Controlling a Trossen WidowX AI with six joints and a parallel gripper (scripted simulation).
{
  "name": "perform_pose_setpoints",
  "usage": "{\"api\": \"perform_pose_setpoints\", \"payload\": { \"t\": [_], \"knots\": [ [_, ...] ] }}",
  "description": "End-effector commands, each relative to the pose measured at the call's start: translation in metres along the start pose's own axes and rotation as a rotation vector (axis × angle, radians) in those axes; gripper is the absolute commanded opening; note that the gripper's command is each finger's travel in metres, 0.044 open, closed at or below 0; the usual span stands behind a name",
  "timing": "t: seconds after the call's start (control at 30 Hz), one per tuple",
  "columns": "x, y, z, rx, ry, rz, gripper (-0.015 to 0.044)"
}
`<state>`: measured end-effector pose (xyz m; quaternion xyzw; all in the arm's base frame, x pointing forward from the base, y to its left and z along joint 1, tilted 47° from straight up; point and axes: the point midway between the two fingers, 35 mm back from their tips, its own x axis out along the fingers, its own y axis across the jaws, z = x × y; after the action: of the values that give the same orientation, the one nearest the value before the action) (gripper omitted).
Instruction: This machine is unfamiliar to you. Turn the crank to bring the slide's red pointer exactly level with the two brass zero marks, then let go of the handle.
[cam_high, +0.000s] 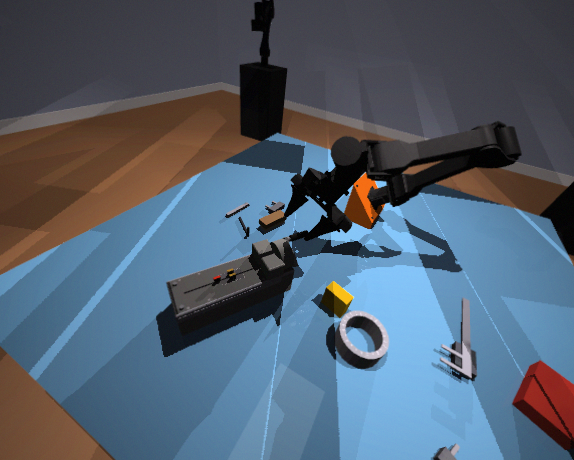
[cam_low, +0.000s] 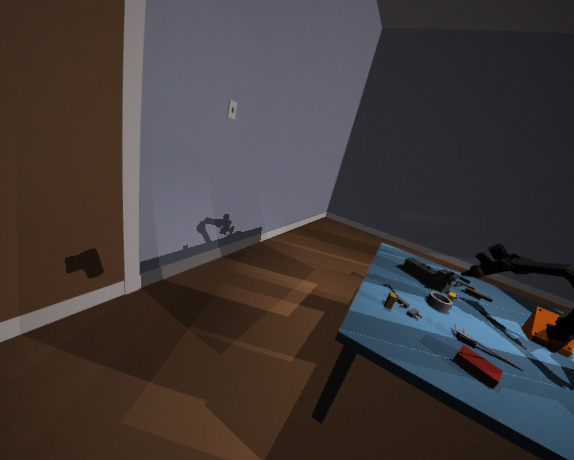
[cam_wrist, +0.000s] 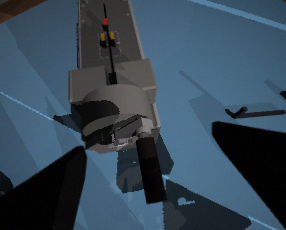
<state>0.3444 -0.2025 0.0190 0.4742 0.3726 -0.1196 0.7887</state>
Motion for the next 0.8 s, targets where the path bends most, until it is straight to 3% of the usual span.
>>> {"api": "perform_pose_setpoints", "payload": {
  "t": [0.0,0.23,0.77],
  "knots": [
    [-0.017,0.000,0.019,-0.004,-0.014,0.002,0.0440],
    [-0.039,-0.001,0.039,-0.004,-0.013,0.001,0.0440],
    [-0.001,0.007,0.092,-0.141,0.034,0.120,0.0440]
  ]
}}
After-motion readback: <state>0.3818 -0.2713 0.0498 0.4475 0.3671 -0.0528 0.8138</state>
